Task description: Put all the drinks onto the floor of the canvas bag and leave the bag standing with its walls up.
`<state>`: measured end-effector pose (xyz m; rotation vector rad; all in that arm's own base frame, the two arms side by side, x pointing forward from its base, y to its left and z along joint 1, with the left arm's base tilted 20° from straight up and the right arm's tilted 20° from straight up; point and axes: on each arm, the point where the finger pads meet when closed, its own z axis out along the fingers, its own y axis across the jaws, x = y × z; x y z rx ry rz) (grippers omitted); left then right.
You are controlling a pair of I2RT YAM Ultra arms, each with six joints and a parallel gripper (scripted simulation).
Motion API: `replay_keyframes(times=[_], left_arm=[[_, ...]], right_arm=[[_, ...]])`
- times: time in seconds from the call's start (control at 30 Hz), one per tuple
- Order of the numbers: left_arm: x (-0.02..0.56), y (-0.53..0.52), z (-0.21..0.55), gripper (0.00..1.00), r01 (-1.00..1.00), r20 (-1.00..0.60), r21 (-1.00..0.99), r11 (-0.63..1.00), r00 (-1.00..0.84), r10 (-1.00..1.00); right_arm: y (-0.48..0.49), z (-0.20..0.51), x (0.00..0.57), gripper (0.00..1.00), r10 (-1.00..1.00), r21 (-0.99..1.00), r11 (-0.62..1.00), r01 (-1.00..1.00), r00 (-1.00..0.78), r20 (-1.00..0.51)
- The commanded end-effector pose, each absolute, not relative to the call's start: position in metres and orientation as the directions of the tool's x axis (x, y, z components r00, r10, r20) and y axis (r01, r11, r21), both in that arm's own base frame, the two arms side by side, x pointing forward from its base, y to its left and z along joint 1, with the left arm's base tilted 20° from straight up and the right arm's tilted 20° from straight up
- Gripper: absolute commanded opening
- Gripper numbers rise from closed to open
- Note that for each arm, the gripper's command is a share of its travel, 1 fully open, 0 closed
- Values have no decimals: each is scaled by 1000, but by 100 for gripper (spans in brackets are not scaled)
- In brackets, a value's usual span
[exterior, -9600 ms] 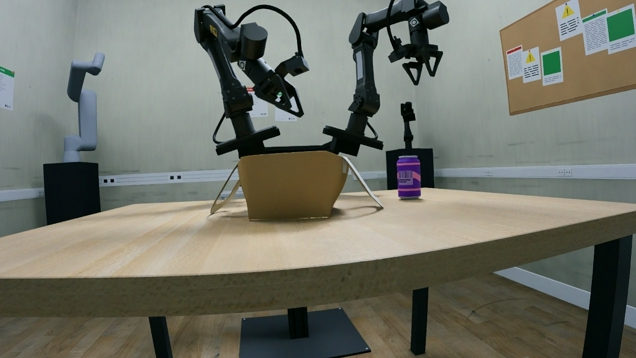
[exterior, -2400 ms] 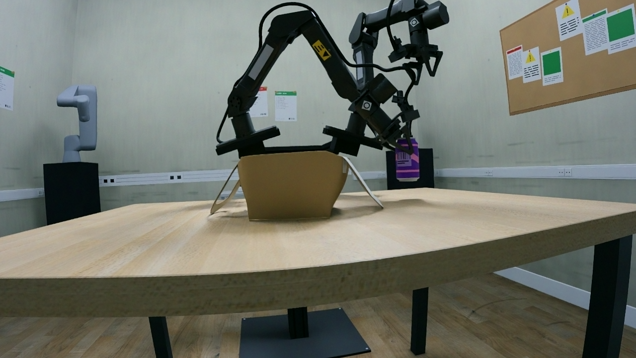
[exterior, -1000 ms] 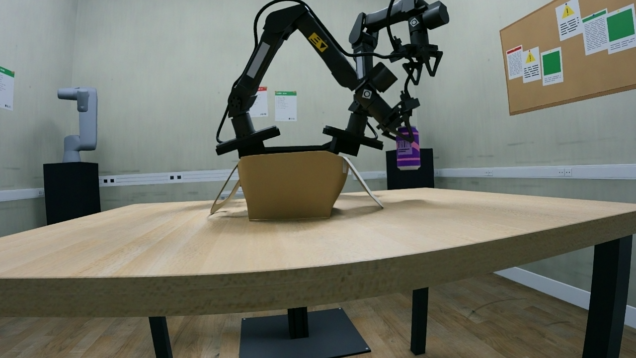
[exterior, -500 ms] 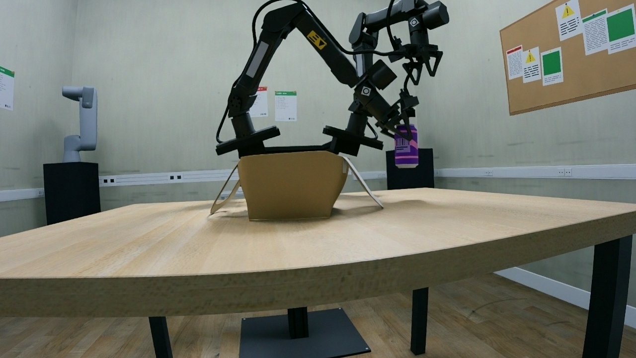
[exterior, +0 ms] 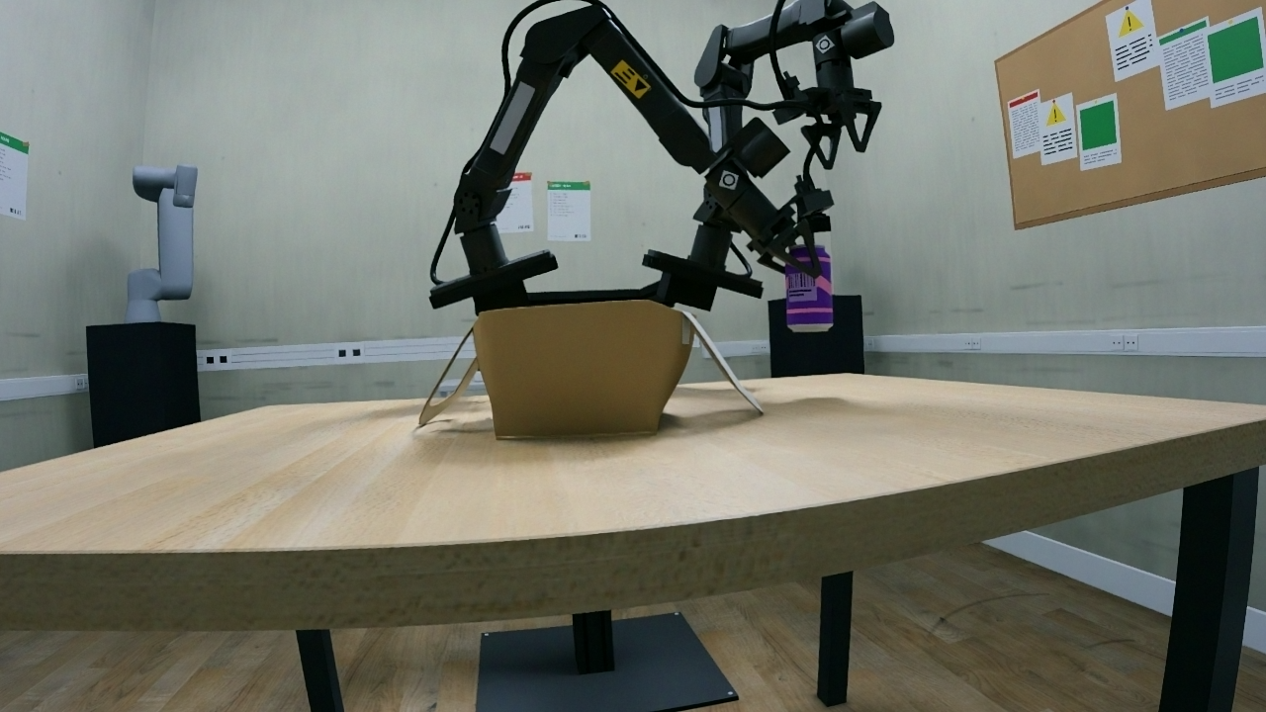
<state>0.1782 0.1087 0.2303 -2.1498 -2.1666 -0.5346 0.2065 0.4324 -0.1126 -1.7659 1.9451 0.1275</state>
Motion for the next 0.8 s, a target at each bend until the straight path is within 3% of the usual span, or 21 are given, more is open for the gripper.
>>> replay_keyframes(times=[0.0,0.77], left_arm=[[179,106,239,100,970,272,240,-32,-35,962],[180,105,244,100,967,272,253,-38,-34,962]], right_arm=[[477,-57,199,70,-827,-281,153,-947,33,-561],[473,-63,197,70,-820,-284,138,-949,52,-569]])
